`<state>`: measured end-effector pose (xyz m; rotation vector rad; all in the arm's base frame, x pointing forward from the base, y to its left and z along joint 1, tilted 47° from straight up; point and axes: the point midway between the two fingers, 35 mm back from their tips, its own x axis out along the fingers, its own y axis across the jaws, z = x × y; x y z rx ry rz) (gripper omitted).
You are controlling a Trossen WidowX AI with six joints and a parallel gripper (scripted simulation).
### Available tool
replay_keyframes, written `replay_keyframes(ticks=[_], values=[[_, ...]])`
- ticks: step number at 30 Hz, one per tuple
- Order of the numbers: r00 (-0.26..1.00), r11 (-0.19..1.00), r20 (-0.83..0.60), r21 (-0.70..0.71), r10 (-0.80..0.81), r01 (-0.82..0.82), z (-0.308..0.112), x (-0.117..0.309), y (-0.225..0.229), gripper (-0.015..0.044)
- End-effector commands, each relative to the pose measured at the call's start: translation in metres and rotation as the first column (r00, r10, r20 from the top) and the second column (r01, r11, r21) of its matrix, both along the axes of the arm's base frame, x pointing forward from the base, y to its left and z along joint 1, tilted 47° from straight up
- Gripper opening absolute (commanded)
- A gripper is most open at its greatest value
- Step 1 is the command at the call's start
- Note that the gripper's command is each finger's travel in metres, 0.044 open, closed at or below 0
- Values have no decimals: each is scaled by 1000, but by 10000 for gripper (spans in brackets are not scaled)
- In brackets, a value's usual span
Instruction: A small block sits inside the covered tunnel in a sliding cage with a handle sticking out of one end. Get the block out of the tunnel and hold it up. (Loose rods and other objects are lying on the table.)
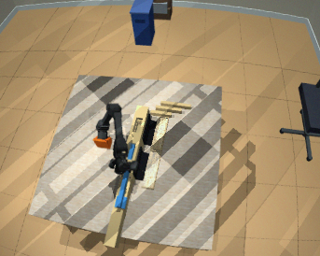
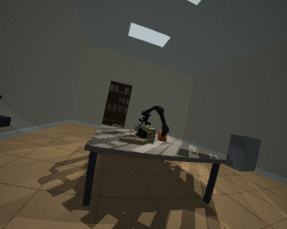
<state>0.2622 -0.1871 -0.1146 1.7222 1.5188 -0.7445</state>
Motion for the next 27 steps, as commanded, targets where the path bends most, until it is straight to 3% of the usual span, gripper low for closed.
replay_keyframes(ticks=[1,24,27], values=[[1000,1000,7,4,-9,9,-5,2,-5,0],[1000,1000,1,10,-14,14,-47,2,-38,0],[1000,1000,0,20,-17,17,-38,1,-35,79]])
